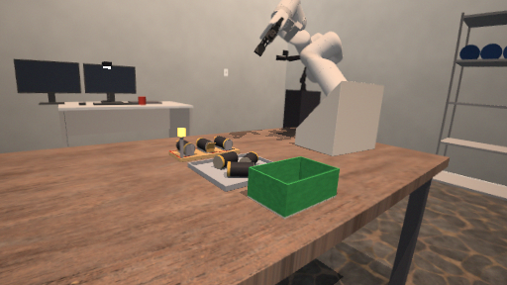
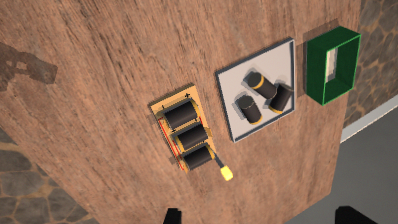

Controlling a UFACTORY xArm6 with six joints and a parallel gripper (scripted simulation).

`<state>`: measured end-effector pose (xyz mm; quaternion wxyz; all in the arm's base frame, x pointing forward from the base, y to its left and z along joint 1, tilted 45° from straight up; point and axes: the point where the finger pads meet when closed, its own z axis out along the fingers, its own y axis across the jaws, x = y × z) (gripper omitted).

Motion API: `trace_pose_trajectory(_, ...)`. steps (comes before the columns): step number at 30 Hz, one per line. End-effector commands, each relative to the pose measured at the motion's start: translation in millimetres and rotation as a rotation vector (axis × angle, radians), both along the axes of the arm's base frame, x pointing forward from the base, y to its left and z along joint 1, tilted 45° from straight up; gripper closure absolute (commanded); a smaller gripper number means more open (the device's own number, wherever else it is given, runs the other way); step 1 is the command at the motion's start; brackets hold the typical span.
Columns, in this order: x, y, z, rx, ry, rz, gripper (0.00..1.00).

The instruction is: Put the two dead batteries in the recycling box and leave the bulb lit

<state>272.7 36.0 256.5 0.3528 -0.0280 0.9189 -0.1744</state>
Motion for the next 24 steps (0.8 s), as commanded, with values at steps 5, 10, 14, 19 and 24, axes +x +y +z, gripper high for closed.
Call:
trace_pose_trajectory(5,0.2,0.3,0.9,0.001,-0.002,0.001,0.00)
trace_pose_trajectory(10,0.2,0.3,0.9,0.001,-0.002,0.001,0.00)
trace_pose_trajectory(14,0.2,0.3,0.9,0.001,-0.002,0.001,0.00)
trace_pose_trajectory(19,0.4,0.3,1.1,0.002,-0.002,-0.001,0.00)
trace_pose_trajectory(24,5.5,-1.5,6.2,0.015,-0.001,-0.050,0.00)
